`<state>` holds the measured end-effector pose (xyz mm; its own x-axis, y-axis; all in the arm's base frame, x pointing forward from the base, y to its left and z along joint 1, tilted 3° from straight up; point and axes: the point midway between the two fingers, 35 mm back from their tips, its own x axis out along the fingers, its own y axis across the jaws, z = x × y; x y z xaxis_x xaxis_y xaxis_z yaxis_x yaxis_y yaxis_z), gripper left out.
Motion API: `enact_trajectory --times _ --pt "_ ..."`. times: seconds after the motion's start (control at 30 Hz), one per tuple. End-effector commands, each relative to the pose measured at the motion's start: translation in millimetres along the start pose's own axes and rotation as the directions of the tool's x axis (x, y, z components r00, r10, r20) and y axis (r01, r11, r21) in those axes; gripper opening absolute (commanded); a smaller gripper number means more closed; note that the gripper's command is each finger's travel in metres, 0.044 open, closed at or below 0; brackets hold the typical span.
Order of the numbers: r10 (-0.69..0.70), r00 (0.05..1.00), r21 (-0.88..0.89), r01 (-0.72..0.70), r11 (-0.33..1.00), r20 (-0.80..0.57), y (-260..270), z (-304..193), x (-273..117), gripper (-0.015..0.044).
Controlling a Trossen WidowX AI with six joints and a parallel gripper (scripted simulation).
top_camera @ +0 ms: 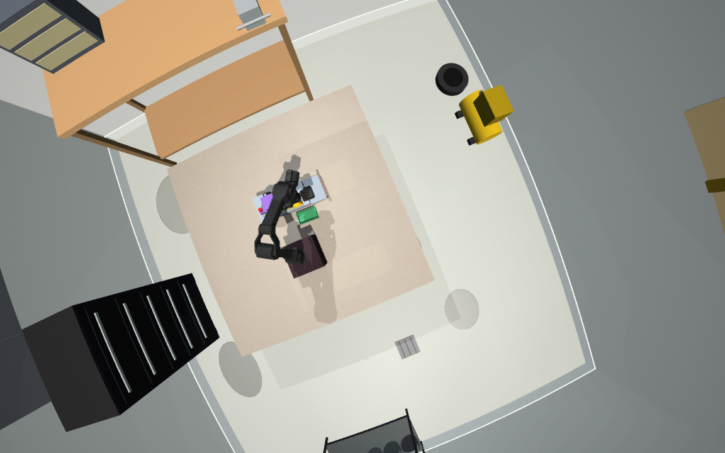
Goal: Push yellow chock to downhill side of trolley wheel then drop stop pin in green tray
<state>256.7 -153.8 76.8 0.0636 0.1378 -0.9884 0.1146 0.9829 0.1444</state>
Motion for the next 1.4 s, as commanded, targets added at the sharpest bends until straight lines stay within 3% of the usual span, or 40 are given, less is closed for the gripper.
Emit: enact_trajectory --times 0.0,0.2,0.6,1.0,1.37 --pt "-0.022 0.999 0.050 0.020 0.999 0.044 1 13 -5 0.0190" --pt "-0.051 0.991 0.233 0.020 0.972 0.127 15 32 -20 0.0190" --pt "0.037 0.993 0.602 -0.096 0.793 0.109 72 43 -22 0.0190" --pt "0.124 0.990 0.884 -0.117 0.453 0.067 132 44 -25 0.0190" --pt "0.194 0.981 0.997 -0.024 0.071 0.009 187 35 -30 0.0190"
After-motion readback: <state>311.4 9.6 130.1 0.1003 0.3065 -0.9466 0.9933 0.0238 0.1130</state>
